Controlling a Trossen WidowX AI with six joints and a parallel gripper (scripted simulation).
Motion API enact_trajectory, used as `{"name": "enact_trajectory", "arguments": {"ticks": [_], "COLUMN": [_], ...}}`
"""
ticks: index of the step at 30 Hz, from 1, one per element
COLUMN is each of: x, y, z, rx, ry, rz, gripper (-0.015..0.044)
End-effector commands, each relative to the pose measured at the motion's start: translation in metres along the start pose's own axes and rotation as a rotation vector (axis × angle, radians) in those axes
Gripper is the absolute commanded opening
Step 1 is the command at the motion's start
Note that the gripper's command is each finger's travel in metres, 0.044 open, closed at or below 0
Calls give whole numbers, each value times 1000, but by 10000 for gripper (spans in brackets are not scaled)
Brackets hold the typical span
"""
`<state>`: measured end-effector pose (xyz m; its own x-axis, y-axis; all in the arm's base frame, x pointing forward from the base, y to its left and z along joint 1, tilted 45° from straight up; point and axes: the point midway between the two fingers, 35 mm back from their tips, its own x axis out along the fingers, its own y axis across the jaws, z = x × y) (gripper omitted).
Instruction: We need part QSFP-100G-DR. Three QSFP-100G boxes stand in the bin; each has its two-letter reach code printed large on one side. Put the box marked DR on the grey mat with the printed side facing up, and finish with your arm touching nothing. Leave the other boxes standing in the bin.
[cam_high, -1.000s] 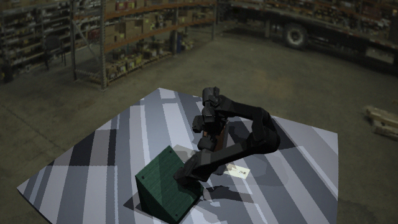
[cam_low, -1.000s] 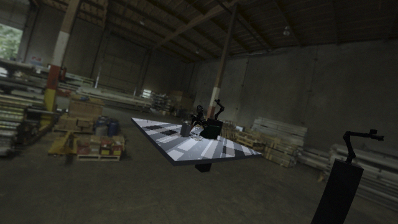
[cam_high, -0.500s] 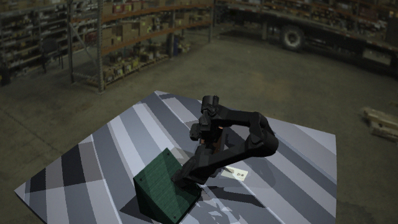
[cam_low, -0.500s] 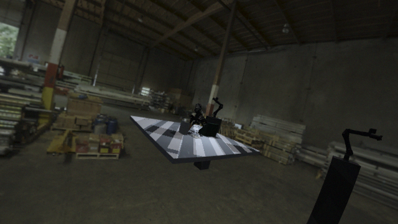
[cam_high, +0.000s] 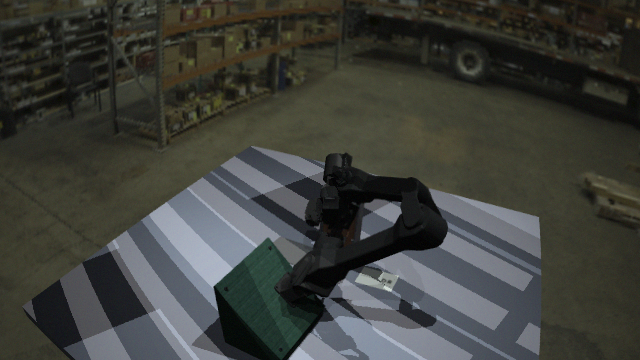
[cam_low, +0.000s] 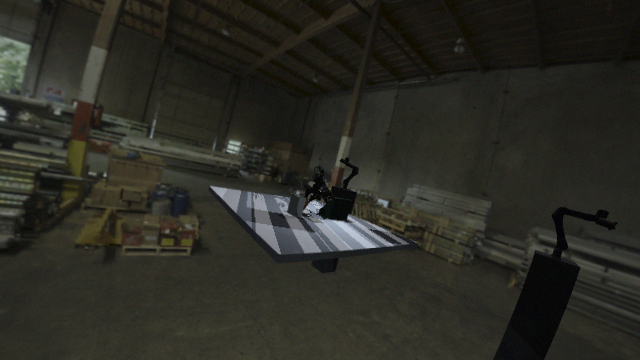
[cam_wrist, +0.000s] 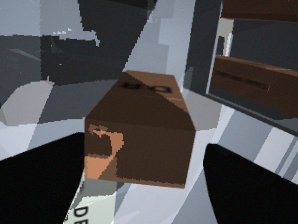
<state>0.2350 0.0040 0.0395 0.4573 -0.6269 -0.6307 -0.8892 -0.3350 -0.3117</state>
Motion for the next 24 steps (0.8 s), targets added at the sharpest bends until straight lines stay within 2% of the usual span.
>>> {"name": "enact_trajectory", "arguments": {"ticks": [1,24], "x": [1,13], "y": [-6,-44], "z": [0,-1], "rx": [9,12], "ry": [-5,-5], "rz": [30,299], "gripper": [242,242]}}
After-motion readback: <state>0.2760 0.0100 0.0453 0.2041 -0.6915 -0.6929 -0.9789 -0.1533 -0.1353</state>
